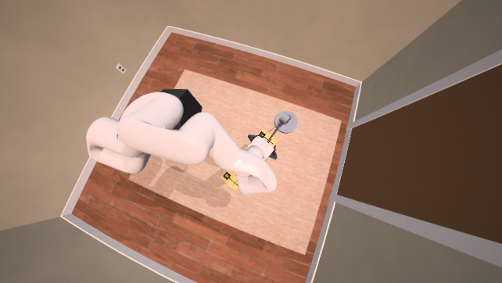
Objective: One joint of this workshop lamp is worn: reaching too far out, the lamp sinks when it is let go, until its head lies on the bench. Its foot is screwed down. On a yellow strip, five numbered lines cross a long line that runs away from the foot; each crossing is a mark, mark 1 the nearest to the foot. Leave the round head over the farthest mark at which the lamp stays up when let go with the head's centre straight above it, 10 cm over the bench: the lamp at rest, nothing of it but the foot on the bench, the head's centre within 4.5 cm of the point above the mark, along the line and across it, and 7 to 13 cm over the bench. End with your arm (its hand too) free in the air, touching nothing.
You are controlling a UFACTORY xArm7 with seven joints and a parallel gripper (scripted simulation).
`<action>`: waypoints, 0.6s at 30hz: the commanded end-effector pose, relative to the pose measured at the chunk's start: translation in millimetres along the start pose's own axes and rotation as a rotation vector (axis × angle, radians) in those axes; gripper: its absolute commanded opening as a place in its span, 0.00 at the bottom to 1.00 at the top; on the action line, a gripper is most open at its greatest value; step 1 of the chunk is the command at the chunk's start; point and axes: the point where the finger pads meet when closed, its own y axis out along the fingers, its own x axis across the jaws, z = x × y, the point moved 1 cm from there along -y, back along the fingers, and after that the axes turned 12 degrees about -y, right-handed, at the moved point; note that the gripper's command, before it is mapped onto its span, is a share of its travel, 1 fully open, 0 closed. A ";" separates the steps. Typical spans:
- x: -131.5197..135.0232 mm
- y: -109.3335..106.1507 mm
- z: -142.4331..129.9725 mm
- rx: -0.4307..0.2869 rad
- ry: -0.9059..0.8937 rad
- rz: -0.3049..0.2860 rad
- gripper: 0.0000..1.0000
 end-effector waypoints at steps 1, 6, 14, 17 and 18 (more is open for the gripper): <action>-0.6 -24.3 -1.0 -0.001 -0.003 0.003 1.00; -0.6 -35.9 -1.1 -0.001 -0.003 0.003 1.00; -0.7 -64.7 -1.2 -0.002 -0.002 0.003 1.00; -0.7 -75.5 -1.2 -0.002 -0.002 0.003 1.00; -0.7 -79.1 -1.2 -0.002 -0.002 0.003 1.00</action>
